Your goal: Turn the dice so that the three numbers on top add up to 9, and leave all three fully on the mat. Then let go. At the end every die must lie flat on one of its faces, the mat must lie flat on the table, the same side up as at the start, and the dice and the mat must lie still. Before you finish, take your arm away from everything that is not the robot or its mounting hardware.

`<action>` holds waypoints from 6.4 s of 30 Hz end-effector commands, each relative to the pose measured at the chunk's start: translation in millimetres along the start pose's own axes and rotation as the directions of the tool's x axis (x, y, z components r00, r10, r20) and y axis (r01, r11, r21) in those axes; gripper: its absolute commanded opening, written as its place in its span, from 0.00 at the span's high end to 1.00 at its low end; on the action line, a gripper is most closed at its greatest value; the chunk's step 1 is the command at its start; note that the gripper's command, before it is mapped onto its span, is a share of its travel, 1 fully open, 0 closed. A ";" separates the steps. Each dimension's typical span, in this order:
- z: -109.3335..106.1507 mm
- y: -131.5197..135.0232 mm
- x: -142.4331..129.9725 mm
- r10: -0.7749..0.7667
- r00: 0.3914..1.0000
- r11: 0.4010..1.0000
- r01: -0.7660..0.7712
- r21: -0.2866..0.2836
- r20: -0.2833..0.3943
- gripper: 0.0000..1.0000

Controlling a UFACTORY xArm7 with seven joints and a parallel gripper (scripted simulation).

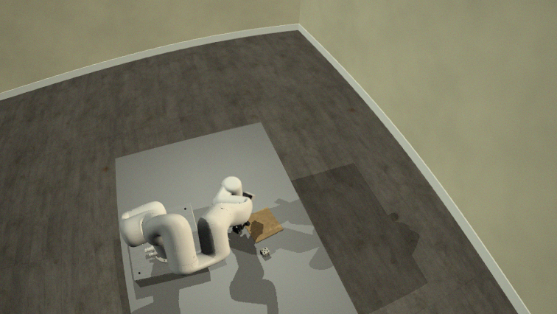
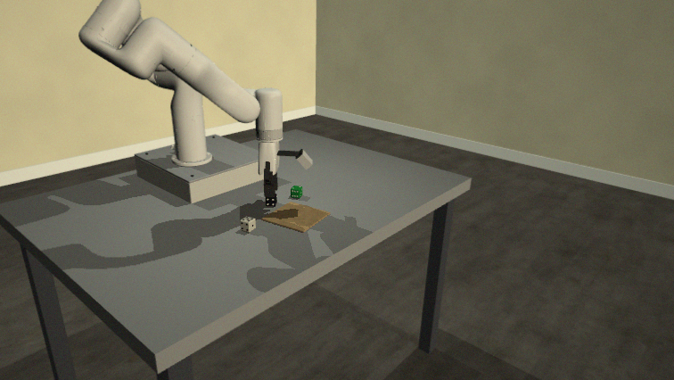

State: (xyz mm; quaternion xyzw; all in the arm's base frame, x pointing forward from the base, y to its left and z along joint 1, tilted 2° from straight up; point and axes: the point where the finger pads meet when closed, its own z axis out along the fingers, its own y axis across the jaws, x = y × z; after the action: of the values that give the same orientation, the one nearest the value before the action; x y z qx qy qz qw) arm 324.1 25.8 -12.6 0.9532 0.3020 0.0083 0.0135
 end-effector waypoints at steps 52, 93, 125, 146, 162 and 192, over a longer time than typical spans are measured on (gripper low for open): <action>33.6 0.4 0.9 -0.001 1.000 1.000 0.001 -0.002 -0.002 0.53; 33.6 0.4 0.9 -0.001 1.000 1.000 0.001 -0.002 -0.002 0.73; -62.9 0.3 0.8 -0.001 1.000 1.000 0.001 -0.002 -0.002 0.73; -68.8 30.6 25.8 0.338 0.941 0.941 -0.338 0.002 0.001 0.73; -71.6 53.1 44.1 0.556 0.831 0.831 -0.556 -0.001 -0.003 0.73; 7.6 52.9 45.1 0.556 0.831 0.831 -0.556 0.000 -0.002 0.73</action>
State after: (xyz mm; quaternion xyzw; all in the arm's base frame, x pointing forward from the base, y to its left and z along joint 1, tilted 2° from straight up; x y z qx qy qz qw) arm 387.3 7.8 -4.2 0.9998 0.0125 0.0101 0.0099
